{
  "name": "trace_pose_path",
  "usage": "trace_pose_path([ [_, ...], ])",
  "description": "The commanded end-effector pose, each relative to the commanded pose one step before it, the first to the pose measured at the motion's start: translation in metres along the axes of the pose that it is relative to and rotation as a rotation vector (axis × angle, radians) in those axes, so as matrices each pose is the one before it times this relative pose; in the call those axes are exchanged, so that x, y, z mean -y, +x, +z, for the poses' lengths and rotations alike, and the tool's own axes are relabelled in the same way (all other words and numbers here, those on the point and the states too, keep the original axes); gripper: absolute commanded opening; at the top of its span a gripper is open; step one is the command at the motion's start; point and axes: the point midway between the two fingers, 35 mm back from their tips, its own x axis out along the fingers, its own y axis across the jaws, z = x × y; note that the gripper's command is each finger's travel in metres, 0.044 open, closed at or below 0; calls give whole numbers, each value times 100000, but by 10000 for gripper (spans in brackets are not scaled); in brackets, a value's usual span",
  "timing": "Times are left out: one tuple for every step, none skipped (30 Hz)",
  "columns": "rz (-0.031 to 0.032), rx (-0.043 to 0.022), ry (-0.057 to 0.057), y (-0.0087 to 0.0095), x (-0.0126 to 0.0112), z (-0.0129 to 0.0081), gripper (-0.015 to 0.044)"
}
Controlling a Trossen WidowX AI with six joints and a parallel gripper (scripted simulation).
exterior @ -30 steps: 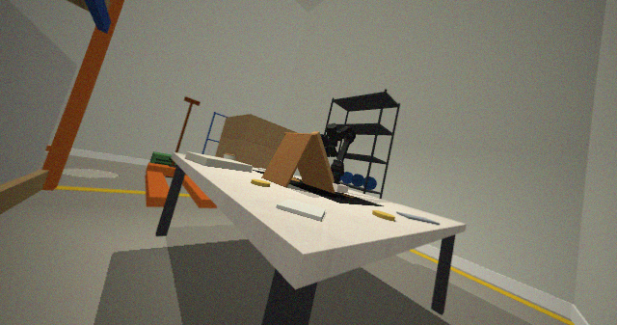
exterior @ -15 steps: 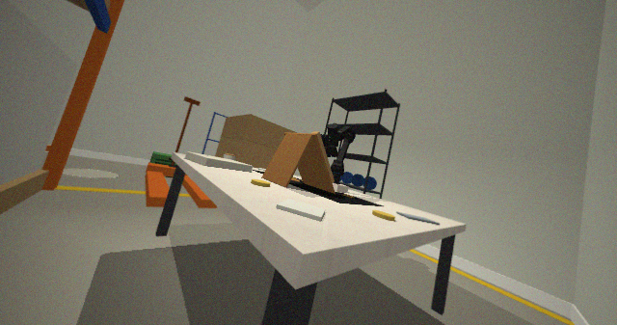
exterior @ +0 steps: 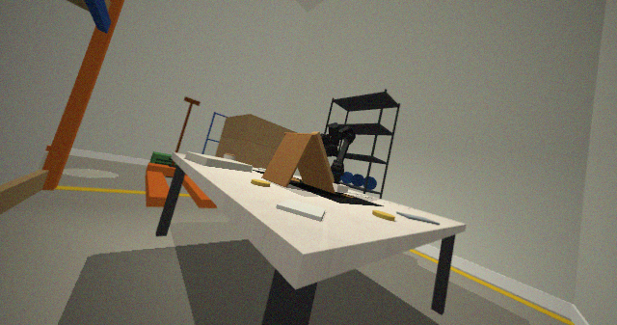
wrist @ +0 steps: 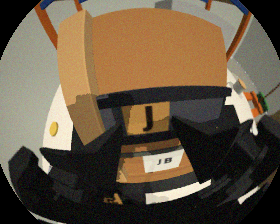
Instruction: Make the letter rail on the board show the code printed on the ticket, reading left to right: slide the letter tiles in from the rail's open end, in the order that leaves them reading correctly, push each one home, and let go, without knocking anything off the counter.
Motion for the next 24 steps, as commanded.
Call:
trace_pose_path([
  [-238,408,499,-621,44,166,295],
  [0,-8,0,-164,2,7,295],
  [0,-5,0,-93,1,3,295],
  [0,0,0,-1,1,12,295],
  [0,0,0,0,0,0,295],
  [0,0,0,0,0,0,295],
  [0,1,0,0,3,11,295],
  [1,-6,2,-66,-21,-58,295],
  [1,-9,2,-110,-20,-50,295],
  [0,-3,1,-48,-5,-5,295],
  [1,-4,1,-54,-11,-15,295],
  [1,-4,1,-56,-11,-13,295],
  [1,-3,1,-58,-10,-8,295],
  [1,-3,1,-58,-9,-7,295],
  [1,-3,1,-58,-8,-8,295],
  [0,-4,1,-57,-7,-10,295],
  [0,-4,1,-57,-7,-12,295],
  [0,-4,1,-56,-7,-12,295],
  [0,-4,1,-55,-7,-11,295],
  [0,-4,1,-56,-6,-11,295],
  [0,-4,1,-56,-6,-11,295],
  [0,-3,1,-56,-6,-10,295],
  [0,-3,1,-55,-5,-10,295],
  [0,-3,1,-55,-5,-10,295],
])
